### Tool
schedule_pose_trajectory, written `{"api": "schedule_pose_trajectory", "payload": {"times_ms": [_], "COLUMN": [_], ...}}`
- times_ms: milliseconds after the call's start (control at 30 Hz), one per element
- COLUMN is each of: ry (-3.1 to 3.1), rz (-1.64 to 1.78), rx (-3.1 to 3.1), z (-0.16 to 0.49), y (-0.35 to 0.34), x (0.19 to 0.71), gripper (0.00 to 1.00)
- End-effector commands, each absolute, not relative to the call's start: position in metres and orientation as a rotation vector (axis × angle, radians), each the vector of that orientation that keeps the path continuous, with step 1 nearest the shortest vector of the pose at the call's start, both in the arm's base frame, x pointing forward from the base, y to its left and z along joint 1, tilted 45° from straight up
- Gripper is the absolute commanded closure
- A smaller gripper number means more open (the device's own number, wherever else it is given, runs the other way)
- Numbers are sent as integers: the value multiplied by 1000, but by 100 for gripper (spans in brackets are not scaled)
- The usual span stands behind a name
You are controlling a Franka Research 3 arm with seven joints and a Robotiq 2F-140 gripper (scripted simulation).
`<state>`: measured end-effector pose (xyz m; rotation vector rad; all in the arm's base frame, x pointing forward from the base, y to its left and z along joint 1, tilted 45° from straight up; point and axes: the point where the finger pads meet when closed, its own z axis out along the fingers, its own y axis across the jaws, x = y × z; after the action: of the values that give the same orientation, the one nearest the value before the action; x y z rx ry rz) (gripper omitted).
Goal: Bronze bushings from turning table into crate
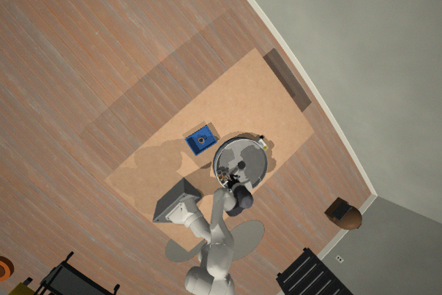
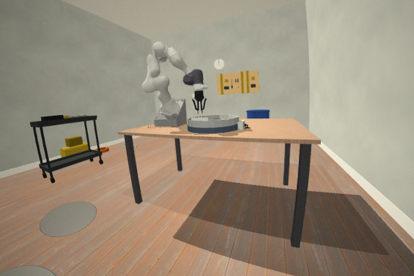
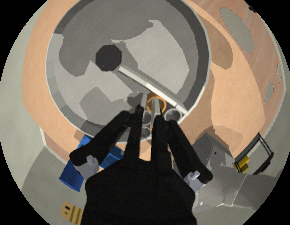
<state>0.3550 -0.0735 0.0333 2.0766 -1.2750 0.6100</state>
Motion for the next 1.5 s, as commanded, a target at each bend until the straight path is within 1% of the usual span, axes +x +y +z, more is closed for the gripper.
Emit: {"api": "schedule_pose_trajectory", "payload": {"times_ms": [0, 200, 233, 1467], "ry": [-1271, -1271, -1271, -1271], "rz": [608, 608, 608, 608], "rx": [2078, 2078, 2078, 2078], "z": [33, 33, 33, 33], "y": [-75, -75, -75, -75], "x": [354, 354, 354, 354], "gripper": [90, 90, 100, 100]}}
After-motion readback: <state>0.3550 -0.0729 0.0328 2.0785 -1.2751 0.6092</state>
